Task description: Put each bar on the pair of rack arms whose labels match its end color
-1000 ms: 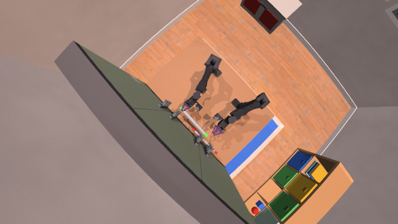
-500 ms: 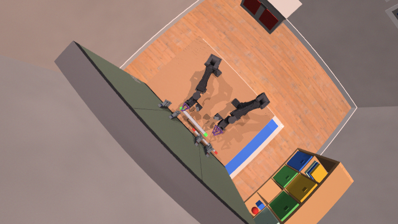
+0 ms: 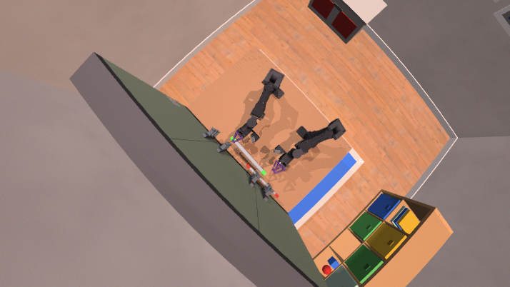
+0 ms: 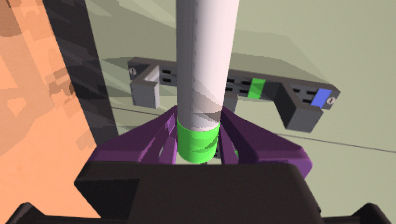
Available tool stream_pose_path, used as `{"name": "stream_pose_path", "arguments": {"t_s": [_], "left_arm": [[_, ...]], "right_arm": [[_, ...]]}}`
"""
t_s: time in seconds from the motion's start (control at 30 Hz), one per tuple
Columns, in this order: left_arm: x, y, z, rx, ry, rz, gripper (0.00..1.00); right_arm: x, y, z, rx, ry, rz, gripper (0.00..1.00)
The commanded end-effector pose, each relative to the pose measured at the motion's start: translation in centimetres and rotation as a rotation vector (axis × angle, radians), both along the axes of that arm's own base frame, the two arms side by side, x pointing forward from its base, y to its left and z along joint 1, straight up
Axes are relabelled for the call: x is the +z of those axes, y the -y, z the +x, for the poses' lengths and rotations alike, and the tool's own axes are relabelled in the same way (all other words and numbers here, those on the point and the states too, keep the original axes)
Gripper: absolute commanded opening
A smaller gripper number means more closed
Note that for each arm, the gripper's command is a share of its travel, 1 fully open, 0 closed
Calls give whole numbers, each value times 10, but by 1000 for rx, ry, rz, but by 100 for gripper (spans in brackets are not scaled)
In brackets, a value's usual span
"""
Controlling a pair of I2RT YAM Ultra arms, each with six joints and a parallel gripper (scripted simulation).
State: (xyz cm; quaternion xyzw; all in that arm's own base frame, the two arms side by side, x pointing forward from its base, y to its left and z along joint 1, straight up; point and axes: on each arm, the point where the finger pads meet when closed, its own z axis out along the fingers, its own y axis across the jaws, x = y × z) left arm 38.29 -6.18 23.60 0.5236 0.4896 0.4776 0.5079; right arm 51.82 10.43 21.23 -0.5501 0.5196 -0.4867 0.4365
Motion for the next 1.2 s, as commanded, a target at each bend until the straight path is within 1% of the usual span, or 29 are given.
{"name": "stream_pose_path", "arguments": {"t_s": [0.0, 1.17], "left_arm": [[12, -4, -1, 6, 30, -7, 100], [12, -4, -1, 6, 30, -7, 100]], "right_arm": [[69, 1, 6, -4, 162, 88, 0], [79, 1, 5, -4, 162, 88, 0]]}}
